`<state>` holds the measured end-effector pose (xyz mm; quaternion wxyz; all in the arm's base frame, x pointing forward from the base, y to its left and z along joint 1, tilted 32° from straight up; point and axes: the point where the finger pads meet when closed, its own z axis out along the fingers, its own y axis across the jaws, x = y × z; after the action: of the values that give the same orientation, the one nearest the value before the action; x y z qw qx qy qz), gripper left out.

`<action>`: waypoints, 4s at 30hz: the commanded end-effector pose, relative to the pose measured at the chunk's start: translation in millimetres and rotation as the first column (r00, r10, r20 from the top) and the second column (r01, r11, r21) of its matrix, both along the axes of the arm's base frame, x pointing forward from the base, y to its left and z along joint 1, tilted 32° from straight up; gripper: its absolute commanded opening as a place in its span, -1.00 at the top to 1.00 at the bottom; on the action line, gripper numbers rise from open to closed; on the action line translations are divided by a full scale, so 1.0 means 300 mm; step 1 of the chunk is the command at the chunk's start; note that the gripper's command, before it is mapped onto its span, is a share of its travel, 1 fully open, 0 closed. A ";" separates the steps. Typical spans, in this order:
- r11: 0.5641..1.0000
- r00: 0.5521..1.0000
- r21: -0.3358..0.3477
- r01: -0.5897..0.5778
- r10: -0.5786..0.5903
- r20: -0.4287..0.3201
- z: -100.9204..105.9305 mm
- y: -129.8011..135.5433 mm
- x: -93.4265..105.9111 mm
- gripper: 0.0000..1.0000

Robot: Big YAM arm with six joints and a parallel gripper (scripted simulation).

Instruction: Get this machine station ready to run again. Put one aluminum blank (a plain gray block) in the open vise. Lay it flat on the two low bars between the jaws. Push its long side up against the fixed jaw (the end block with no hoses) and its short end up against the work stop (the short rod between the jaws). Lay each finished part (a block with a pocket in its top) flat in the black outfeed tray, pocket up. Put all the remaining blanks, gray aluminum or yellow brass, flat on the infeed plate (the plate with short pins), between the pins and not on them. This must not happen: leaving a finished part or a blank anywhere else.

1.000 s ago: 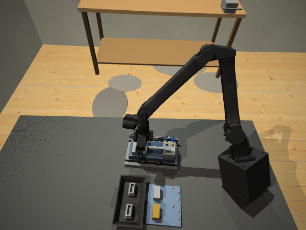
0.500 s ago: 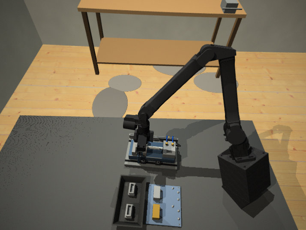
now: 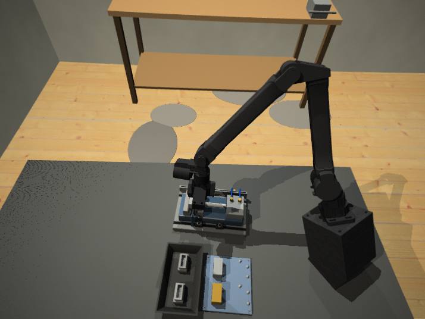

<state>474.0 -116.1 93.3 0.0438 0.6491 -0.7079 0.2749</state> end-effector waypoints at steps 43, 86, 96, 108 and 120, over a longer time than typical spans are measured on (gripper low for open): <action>1.000 1.000 0.001 0.002 -0.002 0.031 0.270 0.123 -0.049 1.00; 0.498 0.420 0.527 0.689 -0.867 0.269 0.346 -0.043 0.027 1.00; 0.199 0.084 0.682 0.703 -0.977 0.198 0.348 -0.015 0.037 1.00; 0.201 0.087 0.683 0.703 -0.976 0.198 0.348 -0.010 0.038 1.00; 0.196 0.080 0.683 0.704 -0.977 0.197 0.347 -0.020 0.036 1.00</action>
<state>467.5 -122.9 185.8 -0.1616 -0.0401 -0.9601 0.2245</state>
